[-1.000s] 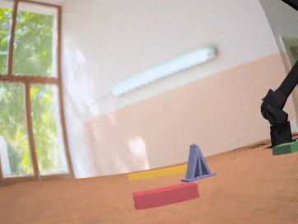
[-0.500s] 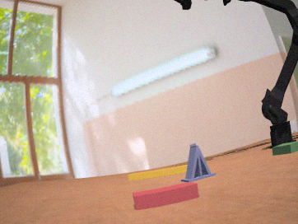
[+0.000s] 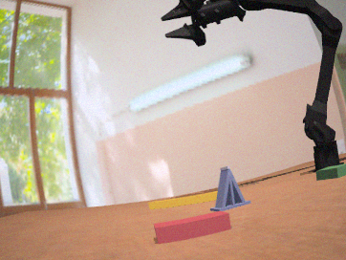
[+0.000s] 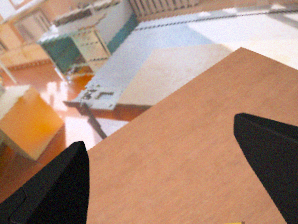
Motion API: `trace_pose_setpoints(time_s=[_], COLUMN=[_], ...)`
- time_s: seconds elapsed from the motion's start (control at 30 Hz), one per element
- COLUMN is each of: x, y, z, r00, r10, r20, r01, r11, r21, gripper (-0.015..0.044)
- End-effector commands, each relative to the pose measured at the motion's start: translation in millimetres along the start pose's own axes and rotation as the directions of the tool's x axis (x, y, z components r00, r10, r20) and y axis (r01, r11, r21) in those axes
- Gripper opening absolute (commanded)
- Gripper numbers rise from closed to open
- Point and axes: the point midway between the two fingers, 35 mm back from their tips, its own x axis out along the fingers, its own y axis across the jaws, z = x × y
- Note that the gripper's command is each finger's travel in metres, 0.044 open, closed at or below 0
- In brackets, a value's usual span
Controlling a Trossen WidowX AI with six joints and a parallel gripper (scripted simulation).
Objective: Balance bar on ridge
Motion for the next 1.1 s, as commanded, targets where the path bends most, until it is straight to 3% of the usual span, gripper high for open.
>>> trace_pose_setpoints(time_s=[0.0,0.5,1.07], x=[26.0,81.2,94.1], y=[-14.7,-48.6,-71.7], z=[-29.7,-131.7,-247.6], r00=[0.991,0.841,0.467], r10=[-0.041,-0.147,-0.251], r20=[-0.128,-0.521,-0.848], r01=[0.046,0.207,0.344], r11=[0.998,0.977,0.935], r21=[0.034,0.058,-0.088], gripper=[0.0315,0.0315,0.0315])
